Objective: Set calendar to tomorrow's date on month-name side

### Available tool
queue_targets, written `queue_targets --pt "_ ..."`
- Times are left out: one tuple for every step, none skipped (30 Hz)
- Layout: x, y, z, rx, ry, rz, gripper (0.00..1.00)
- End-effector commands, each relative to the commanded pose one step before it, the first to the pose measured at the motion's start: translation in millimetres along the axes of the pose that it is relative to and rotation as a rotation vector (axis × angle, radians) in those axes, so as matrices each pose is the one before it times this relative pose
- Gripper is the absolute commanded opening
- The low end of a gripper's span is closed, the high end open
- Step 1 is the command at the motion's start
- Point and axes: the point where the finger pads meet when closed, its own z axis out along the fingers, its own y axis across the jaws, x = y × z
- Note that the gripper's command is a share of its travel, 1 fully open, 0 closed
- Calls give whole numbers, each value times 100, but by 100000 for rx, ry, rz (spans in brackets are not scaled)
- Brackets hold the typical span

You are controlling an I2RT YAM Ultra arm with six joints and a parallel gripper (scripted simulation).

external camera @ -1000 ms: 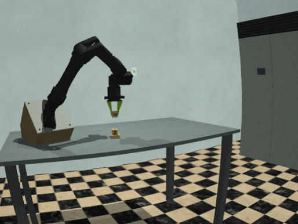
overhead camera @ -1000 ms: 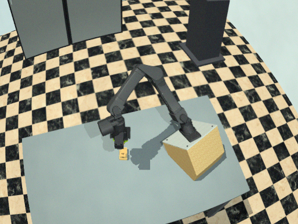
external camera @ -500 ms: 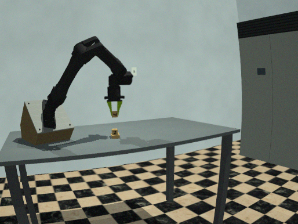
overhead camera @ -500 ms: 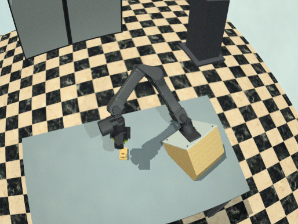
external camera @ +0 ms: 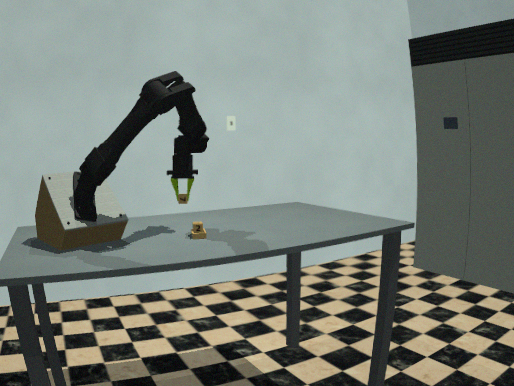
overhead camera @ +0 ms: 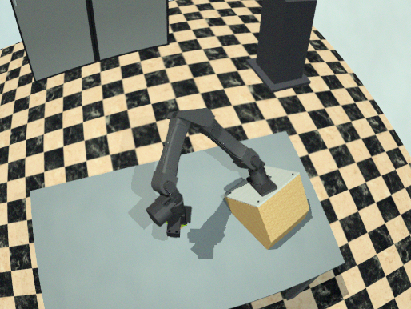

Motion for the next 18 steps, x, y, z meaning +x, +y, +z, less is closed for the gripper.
queue_targets --pt "-2509 121 -1577 2335 -2908 16329 26" --pt "-439 376 56 802 399 1283 26" --pt "-375 137 22 378 -574 1137 26" --pt "57 -806 -938 1223 -2725 2651 26" --pt "139 51 0 -172 522 -467 26" --pt "-2 -9 0 46 0 16 26" --pt "-201 -78 -1 265 -752 679 26" --pt "-27 21 0 -132 -122 49 26" --pt "-29 61 0 -342 -160 6 26" --pt "-11 20 0 -114 -57 5 26" --pt "76 92 63 -109 246 -226 26" --pt "45 59 37 -90 141 -139 26" --pt "-2 1 0 -7 -7 3 26" --pt "0 4 7 3 -4 4 26" --pt "-6 27 47 23 -38 38 26" --pt "0 0 0 0 0 0 26" --pt "0 0 0 0 0 0 26" --pt "-12 71 120 58 -91 93 26"
